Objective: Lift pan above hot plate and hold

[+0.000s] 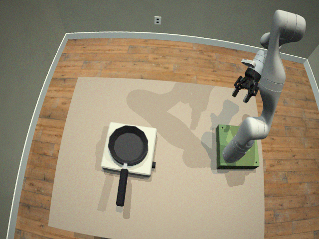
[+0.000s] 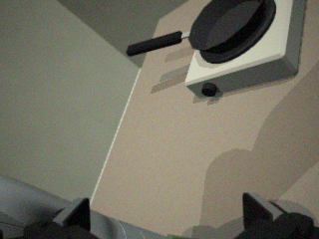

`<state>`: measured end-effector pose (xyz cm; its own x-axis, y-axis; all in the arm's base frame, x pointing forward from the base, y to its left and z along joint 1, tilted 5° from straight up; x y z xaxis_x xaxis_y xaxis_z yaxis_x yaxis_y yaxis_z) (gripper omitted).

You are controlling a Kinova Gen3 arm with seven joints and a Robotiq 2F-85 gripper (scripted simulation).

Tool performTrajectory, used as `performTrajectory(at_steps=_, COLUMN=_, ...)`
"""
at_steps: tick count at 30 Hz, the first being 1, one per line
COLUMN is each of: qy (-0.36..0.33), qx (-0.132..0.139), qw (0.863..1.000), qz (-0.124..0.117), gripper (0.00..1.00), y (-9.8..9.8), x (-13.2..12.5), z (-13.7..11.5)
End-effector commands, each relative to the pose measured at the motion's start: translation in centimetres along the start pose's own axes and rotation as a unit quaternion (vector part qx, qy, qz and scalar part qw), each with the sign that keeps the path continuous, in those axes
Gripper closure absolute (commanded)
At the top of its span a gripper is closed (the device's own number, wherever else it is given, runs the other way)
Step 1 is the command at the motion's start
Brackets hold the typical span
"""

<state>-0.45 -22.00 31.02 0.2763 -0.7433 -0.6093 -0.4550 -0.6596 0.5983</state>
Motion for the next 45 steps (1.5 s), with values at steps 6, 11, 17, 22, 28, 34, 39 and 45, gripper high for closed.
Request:
performTrajectory(at_steps=6, qy=0.000, qx=0.000, qw=1.000, qz=0.000, gripper=0.00, y=0.0, x=0.0, z=0.0)
performTrajectory(at_steps=11, qy=0.000, qx=0.000, qw=1.000, qz=0.000, gripper=0.00, y=0.0, x=0.0, z=0.0)
performTrajectory(at_steps=17, qy=0.000, qx=0.000, qw=1.000, qz=0.000, gripper=0.00, y=0.0, x=0.0, z=0.0)
performTrajectory(at_steps=22, qy=0.002, qx=-0.001, qw=1.000, qz=0.001, gripper=0.00, y=-0.1, x=0.0, z=-0.1)
performTrajectory(at_steps=28, qy=0.013, qx=-0.011, qw=1.000, qz=0.002, gripper=0.00, y=-0.9, x=0.0, z=-0.8)
performTrajectory(at_steps=34, qy=0.031, qx=-0.025, qw=0.999, qz=0.004, gripper=0.00, y=-2.2, x=0.0, z=-1.9)
performTrajectory(at_steps=39, qy=0.065, qx=-0.053, qw=0.996, qz=0.007, gripper=0.00, y=-4.7, x=-0.3, z=-3.9)
performTrajectory(at_steps=45, qy=0.122, qx=-0.099, qw=0.988, qz=0.013, gripper=0.00, y=-9.0, x=-0.6, z=-7.2)
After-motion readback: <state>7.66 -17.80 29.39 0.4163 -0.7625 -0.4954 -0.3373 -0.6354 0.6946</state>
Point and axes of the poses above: the point where the finger pads meet when closed, its own y axis back along the fingers, its own x axis across the jaws, z = x × y, the point moved 9 cm from there along y, back along the fingers, and after that the axes turned 2 degrees about y, right-handed, at the moved point
